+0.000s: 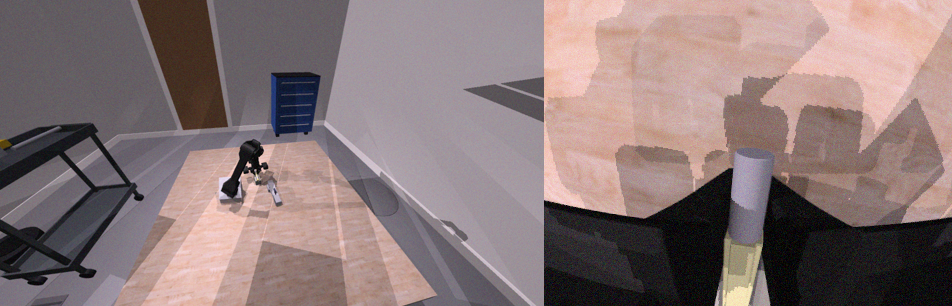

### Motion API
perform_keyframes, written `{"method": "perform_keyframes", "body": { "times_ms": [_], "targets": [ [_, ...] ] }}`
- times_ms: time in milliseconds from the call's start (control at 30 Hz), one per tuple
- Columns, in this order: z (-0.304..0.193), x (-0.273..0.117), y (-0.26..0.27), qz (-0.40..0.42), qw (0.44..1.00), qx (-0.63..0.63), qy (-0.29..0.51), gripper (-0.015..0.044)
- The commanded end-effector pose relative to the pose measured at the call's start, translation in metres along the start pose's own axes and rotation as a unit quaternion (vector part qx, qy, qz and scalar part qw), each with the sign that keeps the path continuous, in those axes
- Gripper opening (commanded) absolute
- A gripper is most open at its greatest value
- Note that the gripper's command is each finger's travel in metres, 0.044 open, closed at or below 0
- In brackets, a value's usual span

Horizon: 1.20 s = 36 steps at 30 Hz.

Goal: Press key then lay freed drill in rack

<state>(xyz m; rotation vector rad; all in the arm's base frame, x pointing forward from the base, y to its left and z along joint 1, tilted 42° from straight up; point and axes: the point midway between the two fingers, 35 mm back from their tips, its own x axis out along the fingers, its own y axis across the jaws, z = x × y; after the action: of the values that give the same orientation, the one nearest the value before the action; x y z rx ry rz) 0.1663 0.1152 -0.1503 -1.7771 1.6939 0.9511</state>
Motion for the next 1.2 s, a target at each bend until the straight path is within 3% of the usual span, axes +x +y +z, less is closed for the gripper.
{"method": "perform_keyframes", "body": {
  "times_ms": [0,800,1167],
  "targets": [
    [-0.0052,0.0062,0.0009,0.005,1.0,-0.001,0.009,0.0],
    [-0.0052,0.0062,0.0009,0.005,1.0,-0.001,0.009,0.0],
    [0.0,0.0,0.0,0.0,1.0,0.0,0.0,0.0289]
  ]
}}
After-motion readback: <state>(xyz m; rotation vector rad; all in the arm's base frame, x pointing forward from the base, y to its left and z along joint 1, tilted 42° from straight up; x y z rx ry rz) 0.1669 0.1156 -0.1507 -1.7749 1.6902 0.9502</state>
